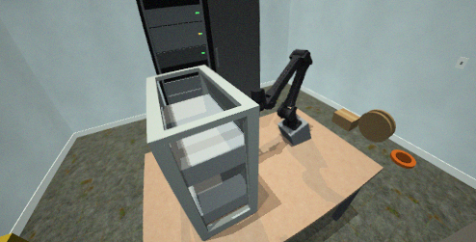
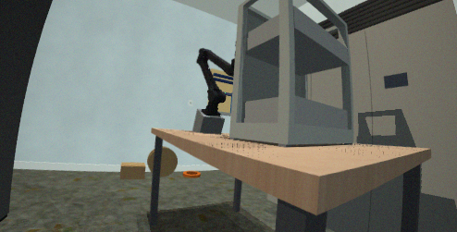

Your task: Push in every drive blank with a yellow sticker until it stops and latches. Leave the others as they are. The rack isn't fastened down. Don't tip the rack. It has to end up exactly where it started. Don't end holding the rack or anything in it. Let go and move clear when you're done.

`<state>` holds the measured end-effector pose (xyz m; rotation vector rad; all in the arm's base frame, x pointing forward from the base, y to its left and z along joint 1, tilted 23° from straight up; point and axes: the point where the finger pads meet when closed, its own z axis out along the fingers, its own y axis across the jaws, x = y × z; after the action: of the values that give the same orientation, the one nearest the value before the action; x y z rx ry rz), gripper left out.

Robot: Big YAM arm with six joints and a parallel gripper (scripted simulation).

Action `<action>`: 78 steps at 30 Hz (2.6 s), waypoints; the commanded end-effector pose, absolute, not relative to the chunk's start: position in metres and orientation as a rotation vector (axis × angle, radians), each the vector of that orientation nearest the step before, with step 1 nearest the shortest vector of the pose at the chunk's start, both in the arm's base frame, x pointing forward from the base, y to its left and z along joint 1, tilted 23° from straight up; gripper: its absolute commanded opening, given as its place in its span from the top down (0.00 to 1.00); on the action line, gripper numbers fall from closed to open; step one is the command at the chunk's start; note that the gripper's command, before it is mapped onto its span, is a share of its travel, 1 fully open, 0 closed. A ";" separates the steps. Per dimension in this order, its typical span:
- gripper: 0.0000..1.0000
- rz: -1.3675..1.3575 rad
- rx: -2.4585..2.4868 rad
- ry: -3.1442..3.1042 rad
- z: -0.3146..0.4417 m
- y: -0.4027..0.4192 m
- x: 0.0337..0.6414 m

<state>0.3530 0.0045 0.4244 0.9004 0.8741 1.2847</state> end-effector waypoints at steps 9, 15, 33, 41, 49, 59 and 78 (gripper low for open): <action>1.00 1.284 0.911 0.849 0.446 -0.003 0.366; 1.00 1.282 0.914 0.852 0.443 -0.003 0.365; 1.00 1.268 0.917 0.896 0.384 0.009 0.287; 1.00 1.268 0.917 0.897 0.375 0.010 0.268; 1.00 1.298 0.882 0.839 0.414 0.009 0.254; 1.00 1.268 0.916 0.898 0.405 0.018 0.248; 1.00 1.304 0.887 0.815 0.471 0.006 0.299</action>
<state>0.3008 0.0116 0.4310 0.9120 0.8930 1.2632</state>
